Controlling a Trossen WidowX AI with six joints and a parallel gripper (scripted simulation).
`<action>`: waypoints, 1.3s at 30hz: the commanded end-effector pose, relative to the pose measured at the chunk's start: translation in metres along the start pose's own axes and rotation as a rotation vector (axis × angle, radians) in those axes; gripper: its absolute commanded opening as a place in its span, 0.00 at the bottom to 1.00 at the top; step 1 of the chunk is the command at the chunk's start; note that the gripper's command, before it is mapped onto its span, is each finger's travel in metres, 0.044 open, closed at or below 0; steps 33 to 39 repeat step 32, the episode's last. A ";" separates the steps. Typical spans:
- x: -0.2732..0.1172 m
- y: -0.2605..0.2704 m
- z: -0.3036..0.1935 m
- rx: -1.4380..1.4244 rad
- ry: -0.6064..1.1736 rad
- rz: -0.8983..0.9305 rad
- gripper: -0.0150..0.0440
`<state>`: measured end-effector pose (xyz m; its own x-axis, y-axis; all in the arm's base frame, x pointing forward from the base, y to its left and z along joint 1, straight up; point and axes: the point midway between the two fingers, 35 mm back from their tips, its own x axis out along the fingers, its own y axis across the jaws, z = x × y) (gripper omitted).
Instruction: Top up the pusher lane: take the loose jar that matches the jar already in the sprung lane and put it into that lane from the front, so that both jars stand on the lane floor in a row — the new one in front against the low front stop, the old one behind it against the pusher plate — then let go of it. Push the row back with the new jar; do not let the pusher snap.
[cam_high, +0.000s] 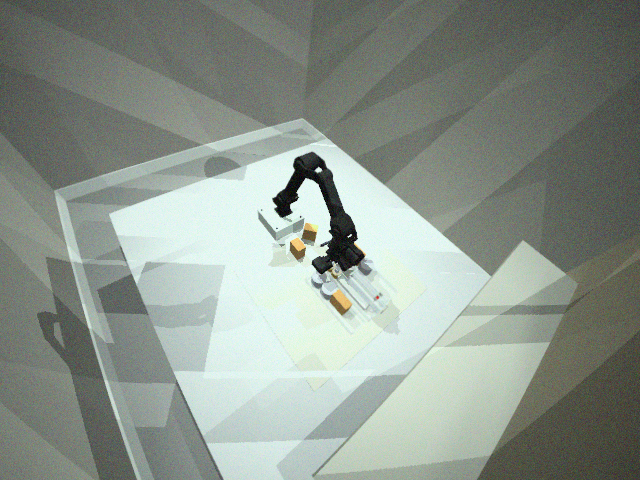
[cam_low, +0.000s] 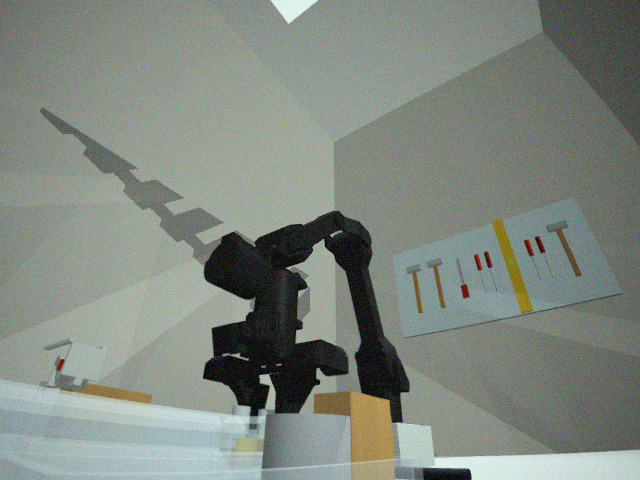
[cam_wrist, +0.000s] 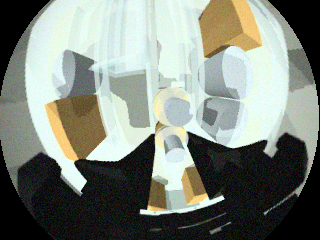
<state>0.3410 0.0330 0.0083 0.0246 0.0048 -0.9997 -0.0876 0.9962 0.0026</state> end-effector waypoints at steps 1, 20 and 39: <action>0.000 0.000 0.000 -0.001 0.000 -0.002 0.65; -0.020 0.001 -0.003 -0.001 0.000 -0.002 0.73; -0.022 0.001 -0.041 -0.001 0.004 -0.002 0.73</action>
